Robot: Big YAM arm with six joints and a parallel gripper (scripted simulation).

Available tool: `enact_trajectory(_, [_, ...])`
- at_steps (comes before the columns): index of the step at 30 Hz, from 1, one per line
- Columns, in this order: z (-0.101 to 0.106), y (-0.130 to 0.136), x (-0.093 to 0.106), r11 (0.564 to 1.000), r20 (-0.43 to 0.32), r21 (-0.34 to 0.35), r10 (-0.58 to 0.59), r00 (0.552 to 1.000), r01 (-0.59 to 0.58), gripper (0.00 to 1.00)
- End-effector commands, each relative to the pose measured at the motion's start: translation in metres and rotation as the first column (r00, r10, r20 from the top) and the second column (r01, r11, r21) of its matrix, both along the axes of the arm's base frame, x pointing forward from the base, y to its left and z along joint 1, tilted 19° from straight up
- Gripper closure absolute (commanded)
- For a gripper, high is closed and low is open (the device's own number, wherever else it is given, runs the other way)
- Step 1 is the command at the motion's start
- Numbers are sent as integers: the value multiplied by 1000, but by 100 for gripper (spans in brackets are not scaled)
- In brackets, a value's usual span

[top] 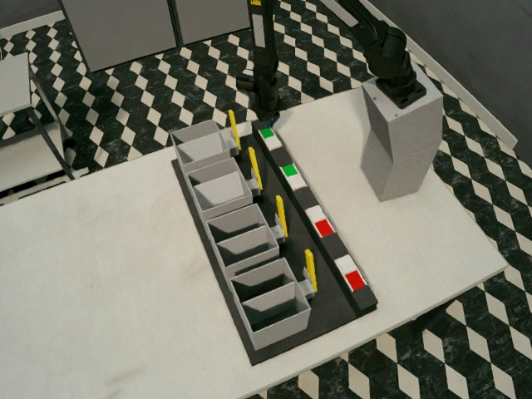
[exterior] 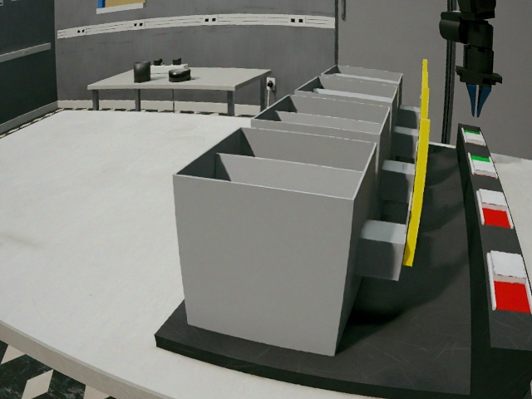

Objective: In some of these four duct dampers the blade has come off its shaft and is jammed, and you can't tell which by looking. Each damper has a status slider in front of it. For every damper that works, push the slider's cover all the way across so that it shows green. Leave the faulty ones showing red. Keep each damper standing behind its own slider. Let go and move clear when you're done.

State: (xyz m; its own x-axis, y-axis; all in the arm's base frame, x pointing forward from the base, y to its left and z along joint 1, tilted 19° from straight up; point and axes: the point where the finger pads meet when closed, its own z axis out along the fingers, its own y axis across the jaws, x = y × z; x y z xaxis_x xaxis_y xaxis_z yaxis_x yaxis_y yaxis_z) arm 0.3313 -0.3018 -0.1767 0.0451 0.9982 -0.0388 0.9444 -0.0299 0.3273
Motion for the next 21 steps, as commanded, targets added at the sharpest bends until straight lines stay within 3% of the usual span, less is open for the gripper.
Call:
enact_trajectory(1, [10, -2, 3, 1000, 11, -8, 5, 1000, -5, 0])
enact_trajectory(8, [15, -4, -5, 1000, 7, -6, -1, 1000, 1, 0])
enact_trajectory(18, [49, -2, -17, 1000, 7, -6, -2, 1000, 2, 0])
enact_trajectory(21, [53, 3, -11, 1000, 10, -9, 18, 1000, -18, 0])
